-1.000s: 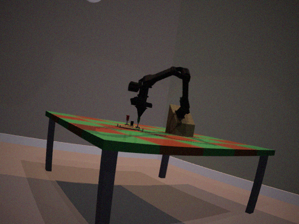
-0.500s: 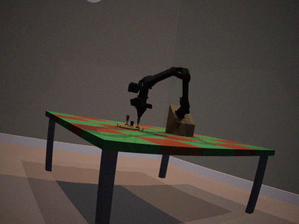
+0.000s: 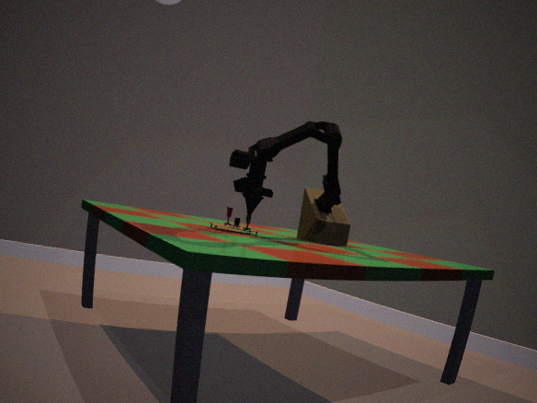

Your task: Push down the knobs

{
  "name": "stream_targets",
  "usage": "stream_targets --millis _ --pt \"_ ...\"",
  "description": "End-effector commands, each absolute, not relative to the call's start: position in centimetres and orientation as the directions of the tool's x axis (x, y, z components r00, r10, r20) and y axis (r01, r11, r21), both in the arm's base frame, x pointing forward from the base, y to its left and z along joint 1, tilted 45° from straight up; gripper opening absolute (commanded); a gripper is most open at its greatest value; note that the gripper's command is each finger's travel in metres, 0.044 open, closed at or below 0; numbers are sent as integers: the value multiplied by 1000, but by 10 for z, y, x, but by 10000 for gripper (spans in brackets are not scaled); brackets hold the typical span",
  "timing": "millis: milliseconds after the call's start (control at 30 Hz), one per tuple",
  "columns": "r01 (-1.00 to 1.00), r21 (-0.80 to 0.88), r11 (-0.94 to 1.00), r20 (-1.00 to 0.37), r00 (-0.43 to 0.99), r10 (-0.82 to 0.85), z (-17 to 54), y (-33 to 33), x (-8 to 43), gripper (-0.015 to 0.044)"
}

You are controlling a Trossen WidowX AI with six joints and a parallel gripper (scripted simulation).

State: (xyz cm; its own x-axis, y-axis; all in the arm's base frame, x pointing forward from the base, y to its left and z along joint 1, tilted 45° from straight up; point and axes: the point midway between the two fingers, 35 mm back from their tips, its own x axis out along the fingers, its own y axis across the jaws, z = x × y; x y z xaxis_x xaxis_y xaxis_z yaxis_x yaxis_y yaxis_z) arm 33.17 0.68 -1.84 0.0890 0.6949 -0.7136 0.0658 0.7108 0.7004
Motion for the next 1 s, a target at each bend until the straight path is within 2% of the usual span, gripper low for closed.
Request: stream_targets --millis 0,967 --pt "46 702 710 -712 70 699 -29 19 334 0" --pt "46 702 710 -711 70 699 -31 22 334 0"
